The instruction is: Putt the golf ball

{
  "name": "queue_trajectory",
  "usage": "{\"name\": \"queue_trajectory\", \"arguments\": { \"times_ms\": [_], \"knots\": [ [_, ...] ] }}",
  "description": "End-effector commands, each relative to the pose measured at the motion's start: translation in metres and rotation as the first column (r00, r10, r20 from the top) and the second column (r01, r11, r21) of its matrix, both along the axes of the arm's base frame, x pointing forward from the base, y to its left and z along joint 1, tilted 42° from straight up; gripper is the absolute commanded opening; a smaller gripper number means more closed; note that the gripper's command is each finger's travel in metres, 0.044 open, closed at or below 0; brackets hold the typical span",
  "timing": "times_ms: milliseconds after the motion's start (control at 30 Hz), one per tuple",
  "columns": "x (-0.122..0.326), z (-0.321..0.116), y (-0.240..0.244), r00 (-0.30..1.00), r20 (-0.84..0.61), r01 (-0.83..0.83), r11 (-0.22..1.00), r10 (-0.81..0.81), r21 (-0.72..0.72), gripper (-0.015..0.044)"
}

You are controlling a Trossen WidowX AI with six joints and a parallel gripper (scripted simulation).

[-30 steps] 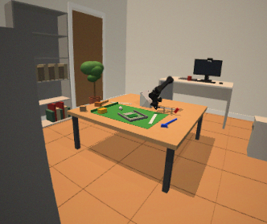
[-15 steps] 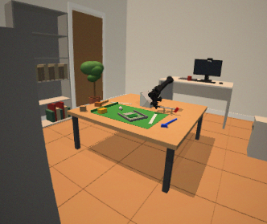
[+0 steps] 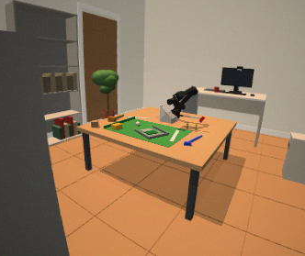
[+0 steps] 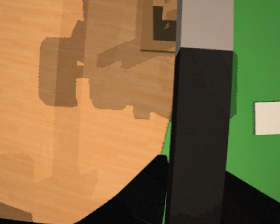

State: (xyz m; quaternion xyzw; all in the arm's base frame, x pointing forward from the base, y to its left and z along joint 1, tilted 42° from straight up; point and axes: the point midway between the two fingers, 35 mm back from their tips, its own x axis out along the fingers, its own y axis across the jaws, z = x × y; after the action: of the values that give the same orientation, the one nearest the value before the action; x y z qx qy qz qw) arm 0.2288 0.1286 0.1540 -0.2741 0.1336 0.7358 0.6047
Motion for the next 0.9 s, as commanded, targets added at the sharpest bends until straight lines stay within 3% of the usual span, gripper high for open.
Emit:
{"name": "queue_trajectory", "arguments": {
  "times_ms": [0,200,433,867],
  "knots": [
    [-0.001,0.019,-0.014,1.0,0.001,-0.001,1.0,0.001,0.01,0.0],
    [0.002,0.013,-0.015,1.0,-0.02,0.024,1.0,-0.024,-0.003,0.0],
    [0.028,-0.016,-0.053,0.941,-0.229,0.227,0.966,-0.25,-0.122,0.0],
    [0.051,-0.074,-0.135,0.578,-0.508,0.498,0.769,-0.639,-0.401,0.0]
  ]
}}
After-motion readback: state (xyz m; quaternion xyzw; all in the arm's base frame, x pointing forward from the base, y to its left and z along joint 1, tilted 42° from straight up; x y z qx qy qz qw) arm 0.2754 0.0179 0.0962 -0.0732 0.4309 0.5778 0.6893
